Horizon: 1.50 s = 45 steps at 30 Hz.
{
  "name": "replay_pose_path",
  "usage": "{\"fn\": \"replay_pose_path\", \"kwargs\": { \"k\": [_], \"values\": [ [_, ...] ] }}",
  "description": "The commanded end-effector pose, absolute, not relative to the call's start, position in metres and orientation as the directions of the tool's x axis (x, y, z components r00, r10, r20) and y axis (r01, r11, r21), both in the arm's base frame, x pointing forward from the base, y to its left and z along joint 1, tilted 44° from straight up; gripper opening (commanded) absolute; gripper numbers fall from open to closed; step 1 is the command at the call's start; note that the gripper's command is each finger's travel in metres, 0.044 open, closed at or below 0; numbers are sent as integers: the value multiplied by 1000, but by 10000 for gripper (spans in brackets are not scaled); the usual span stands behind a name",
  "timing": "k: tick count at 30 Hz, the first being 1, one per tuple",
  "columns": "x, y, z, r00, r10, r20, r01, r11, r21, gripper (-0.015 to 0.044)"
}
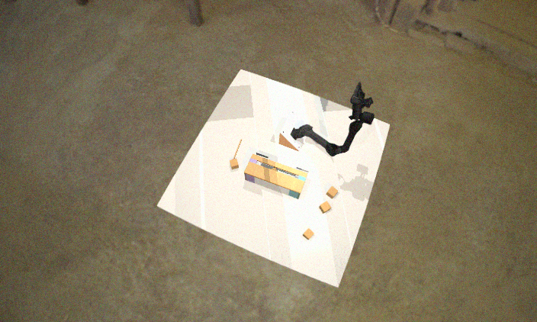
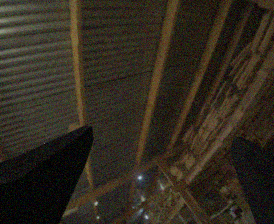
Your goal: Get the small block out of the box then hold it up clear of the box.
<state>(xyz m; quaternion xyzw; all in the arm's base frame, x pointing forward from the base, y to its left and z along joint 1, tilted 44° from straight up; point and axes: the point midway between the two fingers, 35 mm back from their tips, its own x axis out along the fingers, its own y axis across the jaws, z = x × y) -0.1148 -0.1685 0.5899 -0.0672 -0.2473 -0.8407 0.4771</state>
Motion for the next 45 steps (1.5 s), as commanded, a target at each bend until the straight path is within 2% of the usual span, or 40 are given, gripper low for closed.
{"fn": "replay_pose_path", "kwargs": {
  "k": [1, 9, 15, 21, 28, 34, 40, 45],
  "values": [
    [-115, -171, 589, -531, -774, 343, 838, -422, 345, 400],
    [-81, -260, 522, -284, -955, 81, 959, -282, 35, 400],
    [-24, -309, 462, -37, -991, -132, 983, -12, -185, 400],
    [47, -332, 400, 204, -919, -338, 875, 326, -359, 400],
    [138, -324, 317, 422, -688, -590, 490, 721, -490, 400],
    [208, -283, 249, 505, -399, -766, -8, 885, -466, 400],
    [257, -215, 188, 459, -83, -884, -518, 784, -342, 400],
    [279, -142, 142, 311, 175, -934, -856, 479, -195, 400]
  ]
}}
